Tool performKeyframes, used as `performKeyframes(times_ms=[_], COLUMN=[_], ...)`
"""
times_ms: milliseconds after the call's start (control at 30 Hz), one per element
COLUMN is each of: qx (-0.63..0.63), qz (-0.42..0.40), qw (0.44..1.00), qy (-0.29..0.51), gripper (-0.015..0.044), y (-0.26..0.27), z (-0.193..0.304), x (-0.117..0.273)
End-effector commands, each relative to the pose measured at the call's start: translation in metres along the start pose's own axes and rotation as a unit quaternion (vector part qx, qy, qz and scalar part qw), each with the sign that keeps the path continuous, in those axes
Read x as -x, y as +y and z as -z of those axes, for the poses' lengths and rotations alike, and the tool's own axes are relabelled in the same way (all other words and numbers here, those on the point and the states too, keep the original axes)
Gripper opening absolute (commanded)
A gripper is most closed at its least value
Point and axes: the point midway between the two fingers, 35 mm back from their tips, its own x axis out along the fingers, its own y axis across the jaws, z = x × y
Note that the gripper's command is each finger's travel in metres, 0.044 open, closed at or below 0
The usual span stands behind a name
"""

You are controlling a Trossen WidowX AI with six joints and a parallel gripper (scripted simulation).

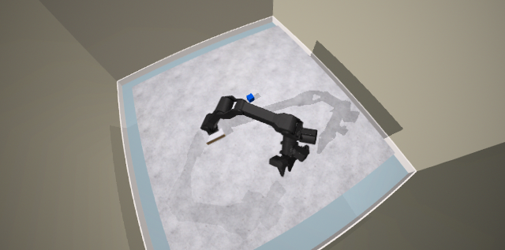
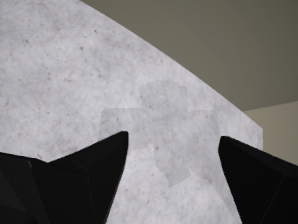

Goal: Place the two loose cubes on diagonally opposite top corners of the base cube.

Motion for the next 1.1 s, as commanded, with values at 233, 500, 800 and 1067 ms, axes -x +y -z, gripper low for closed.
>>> performKeyframes(times_ms=[233,500,800,1067], qx=[0.185,0.311,0.313,0.313], qz=[-0.258,-0.402,-0.405,-0.405], qw=[0.947,0.855,0.852,0.852], qy=[0.049,0.107,0.108,0.109], gripper=[0.0265,0.0265,0.0265,0.0265], y=[0.113,0.149,0.170,0.188], z=[0.091,0.182,0.197,0.212], x=[0.111,0.197,0.179,0.158])
